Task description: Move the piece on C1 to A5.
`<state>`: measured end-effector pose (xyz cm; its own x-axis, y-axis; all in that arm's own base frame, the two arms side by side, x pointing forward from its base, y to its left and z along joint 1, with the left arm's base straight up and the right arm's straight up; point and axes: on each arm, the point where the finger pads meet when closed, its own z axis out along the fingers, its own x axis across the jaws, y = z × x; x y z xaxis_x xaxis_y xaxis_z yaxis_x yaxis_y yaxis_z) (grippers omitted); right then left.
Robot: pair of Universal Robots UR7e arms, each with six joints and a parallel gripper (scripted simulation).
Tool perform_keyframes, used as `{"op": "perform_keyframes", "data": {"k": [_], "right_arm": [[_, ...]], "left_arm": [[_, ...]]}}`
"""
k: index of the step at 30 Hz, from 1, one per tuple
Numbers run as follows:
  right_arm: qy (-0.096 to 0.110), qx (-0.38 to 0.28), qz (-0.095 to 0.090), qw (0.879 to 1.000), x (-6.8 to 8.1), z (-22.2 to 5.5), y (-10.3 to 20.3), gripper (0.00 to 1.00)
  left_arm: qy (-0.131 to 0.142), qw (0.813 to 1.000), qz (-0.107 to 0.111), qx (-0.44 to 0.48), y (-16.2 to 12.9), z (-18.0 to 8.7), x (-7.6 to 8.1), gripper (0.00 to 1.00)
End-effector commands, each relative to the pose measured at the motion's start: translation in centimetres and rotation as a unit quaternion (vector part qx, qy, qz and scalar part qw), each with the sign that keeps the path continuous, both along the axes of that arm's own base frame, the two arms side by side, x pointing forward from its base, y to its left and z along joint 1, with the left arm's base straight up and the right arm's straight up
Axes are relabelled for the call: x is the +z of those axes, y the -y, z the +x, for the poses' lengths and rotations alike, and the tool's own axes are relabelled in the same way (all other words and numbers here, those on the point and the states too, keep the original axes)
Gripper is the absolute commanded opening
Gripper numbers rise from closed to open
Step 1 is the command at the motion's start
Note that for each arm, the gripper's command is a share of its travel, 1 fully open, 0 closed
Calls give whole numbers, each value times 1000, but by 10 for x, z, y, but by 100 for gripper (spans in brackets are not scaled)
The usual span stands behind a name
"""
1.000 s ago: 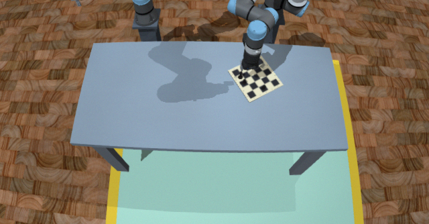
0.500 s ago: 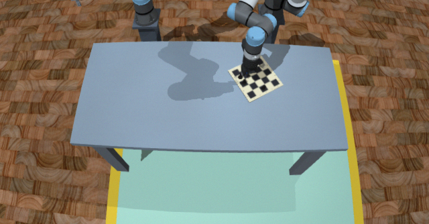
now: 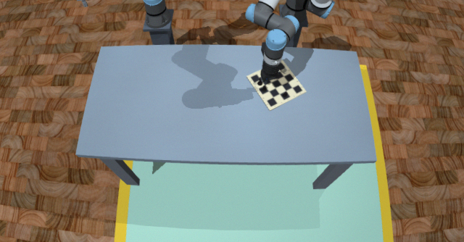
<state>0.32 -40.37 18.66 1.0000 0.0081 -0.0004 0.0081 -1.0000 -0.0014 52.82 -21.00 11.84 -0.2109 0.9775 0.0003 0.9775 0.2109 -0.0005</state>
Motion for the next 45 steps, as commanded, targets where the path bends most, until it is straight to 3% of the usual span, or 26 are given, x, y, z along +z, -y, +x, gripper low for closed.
{"op": "perform_keyframes", "data": {"k": [1,18,45], "right_arm": [[0,0,-1,1000,0,0,0,100],[0,0,-1,1000,0,0,0,100],[0,0,-1,1000,0,0,0,100]], "left_arm": [[1,1000,0,0,0,0,1,73],[1,1000,-1,0,0,0,-5,73],[1,1000,-1,0,1,2,-42,73]]}}
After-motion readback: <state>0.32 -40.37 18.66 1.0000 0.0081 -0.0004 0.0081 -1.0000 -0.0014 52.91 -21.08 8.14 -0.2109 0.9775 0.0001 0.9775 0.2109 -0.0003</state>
